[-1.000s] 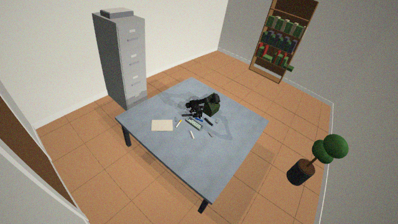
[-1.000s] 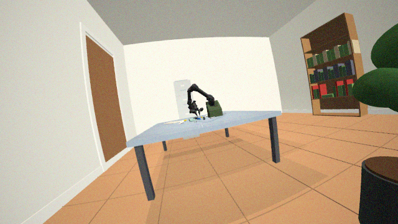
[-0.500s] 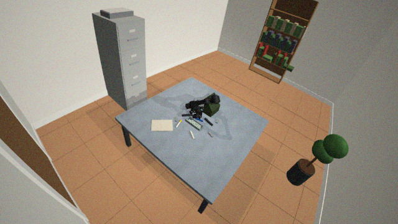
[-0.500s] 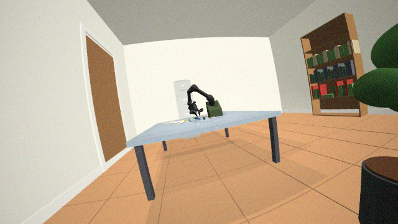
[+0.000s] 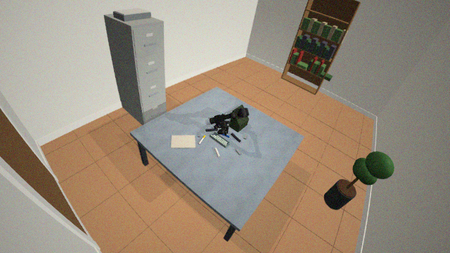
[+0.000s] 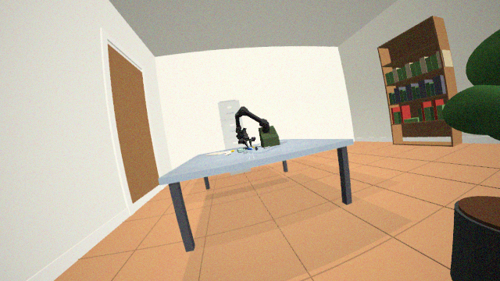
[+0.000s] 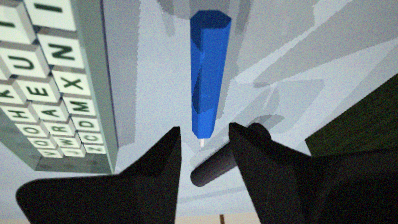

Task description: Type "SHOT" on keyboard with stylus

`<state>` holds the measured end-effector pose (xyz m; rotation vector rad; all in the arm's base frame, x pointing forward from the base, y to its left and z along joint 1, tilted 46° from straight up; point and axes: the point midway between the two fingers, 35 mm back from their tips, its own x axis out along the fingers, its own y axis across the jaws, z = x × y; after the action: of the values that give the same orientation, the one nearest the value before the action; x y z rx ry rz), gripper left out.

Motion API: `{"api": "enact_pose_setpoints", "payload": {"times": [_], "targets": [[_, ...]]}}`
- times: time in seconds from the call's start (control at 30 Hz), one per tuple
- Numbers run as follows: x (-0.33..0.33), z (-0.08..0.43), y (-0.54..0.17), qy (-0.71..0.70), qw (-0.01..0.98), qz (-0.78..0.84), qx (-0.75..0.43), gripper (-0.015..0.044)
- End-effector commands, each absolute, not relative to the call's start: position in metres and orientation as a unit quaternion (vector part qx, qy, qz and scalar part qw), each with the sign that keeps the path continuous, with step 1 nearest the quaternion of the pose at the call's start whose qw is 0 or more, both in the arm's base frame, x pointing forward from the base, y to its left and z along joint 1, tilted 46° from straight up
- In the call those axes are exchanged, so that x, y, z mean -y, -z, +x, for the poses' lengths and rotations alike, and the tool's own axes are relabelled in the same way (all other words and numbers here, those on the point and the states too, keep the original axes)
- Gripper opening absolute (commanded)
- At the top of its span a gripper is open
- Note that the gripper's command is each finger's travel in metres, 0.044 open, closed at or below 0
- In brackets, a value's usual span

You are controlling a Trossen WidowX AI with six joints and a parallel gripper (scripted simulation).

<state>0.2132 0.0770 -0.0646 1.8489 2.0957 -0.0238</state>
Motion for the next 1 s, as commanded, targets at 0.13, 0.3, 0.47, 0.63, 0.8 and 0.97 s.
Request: {"api": "enact_pose_setpoints", "payload": {"times": [0.13,0.3,0.47,0.63,0.8,0.97], "targets": [[-0.082,0.211,0.069,0.011,0.166,0.652,-0.739,0.015],[-0.085,0.212,0.072,0.011,0.166,0.652,-0.739,0.015],[-0.087,0.212,0.074,0.011,0.166,0.652,-0.739,0.015],[-0.09,0.212,0.077,0.011,0.166,0.652,-0.739,0.015],[-0.092,0.212,0.079,0.011,0.166,0.652,-0.739,0.015],[-0.092,0.212,0.079,0.011,0.166,0.652,-0.739,0.015]]}}
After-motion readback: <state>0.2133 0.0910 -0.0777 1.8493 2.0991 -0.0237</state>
